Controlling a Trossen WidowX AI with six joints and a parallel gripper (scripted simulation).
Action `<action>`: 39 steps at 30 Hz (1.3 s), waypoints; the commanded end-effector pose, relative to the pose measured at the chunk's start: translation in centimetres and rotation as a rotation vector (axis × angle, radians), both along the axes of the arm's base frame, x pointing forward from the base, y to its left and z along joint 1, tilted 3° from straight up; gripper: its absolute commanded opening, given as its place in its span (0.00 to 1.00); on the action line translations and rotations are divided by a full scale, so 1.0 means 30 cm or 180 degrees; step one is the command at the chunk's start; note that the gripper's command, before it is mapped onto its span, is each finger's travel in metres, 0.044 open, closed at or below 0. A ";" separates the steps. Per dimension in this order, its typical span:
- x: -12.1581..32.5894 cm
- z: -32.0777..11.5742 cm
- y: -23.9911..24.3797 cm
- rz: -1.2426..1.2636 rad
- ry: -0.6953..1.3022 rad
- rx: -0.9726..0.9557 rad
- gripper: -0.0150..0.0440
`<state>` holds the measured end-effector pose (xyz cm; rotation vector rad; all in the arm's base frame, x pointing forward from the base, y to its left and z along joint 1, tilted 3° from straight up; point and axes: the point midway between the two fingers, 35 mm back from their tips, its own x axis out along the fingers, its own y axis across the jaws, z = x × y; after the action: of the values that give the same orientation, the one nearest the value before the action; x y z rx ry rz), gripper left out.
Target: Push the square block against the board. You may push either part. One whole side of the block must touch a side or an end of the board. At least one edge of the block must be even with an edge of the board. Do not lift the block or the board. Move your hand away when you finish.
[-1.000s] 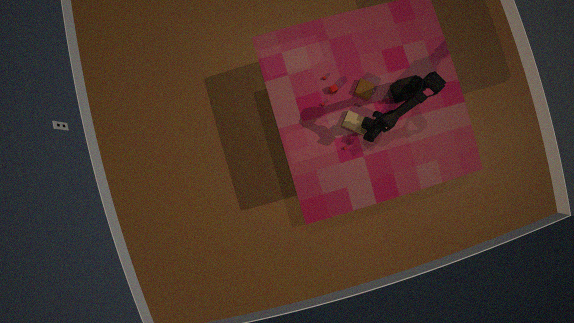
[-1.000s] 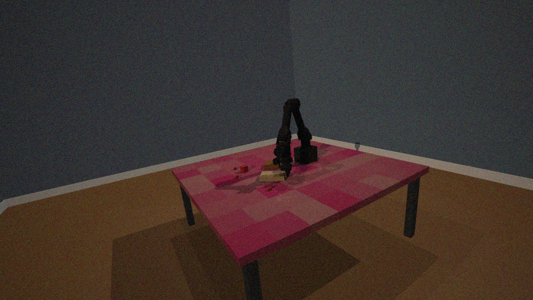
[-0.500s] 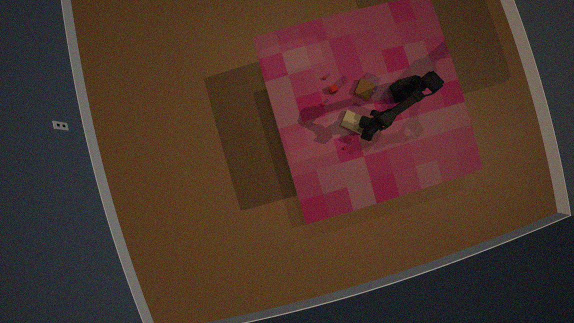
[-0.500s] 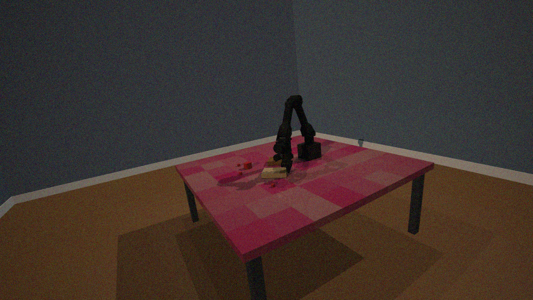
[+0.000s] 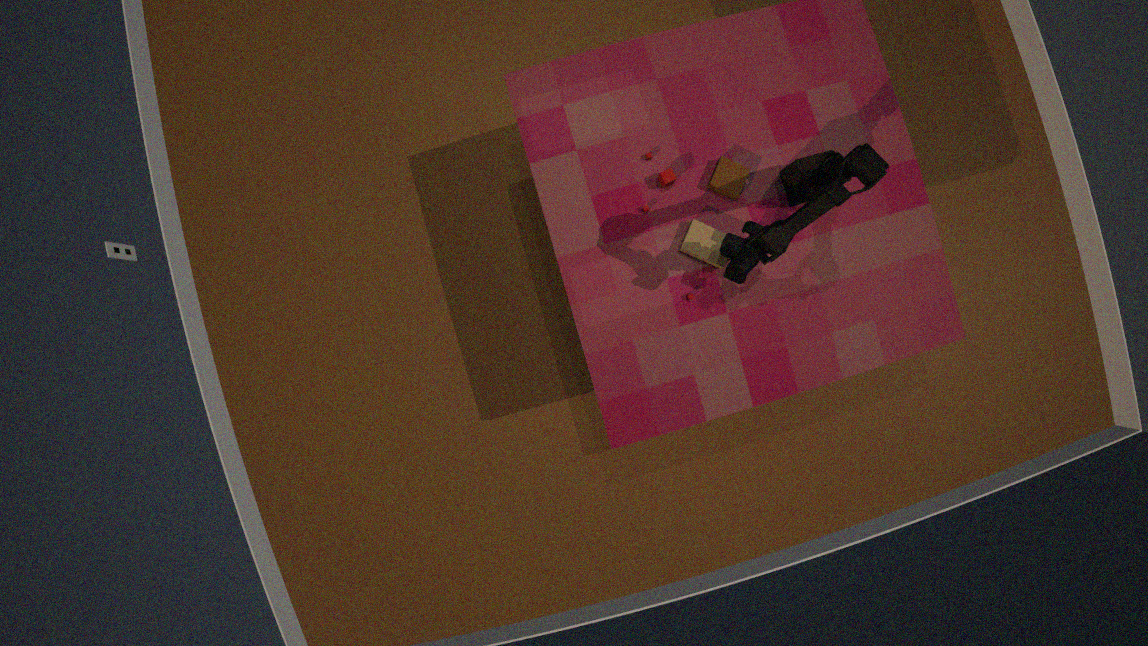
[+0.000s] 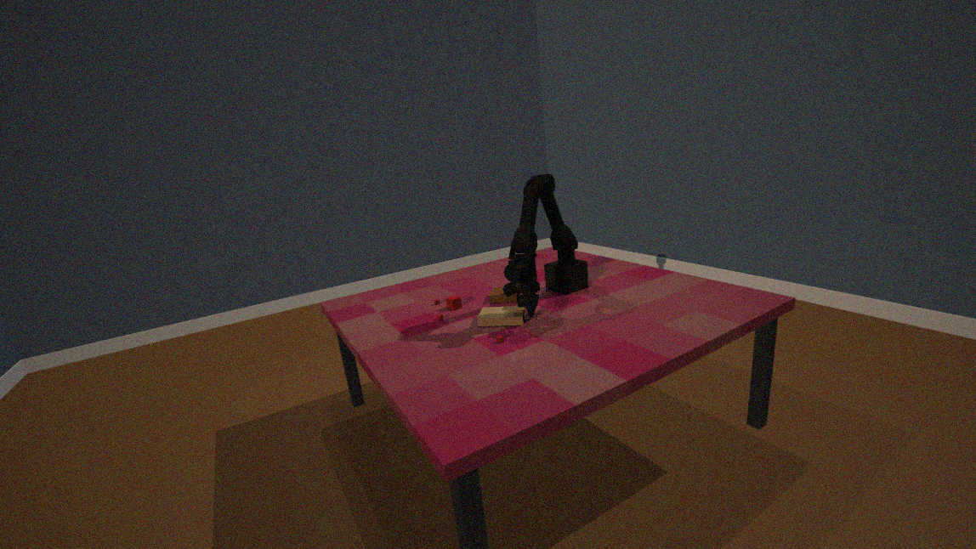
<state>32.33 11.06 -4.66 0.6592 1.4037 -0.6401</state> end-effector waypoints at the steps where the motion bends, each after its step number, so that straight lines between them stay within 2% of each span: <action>1: -0.011 0.000 0.014 -0.0013 -0.0011 -0.0005 0.25; 21: -0.076 -0.010 0.080 0.0000 0.0035 -0.0008 0.25; 26: -0.089 0.169 0.083 -0.0012 -0.0004 0.0001 0.25; 32: -0.088 0.178 0.083 0.0006 -0.0006 0.0000 0.25; 39: -0.011 0.191 0.078 0.0707 -0.0001 -0.0046 0.25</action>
<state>31.03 13.51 1.02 0.5508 1.4305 -0.5316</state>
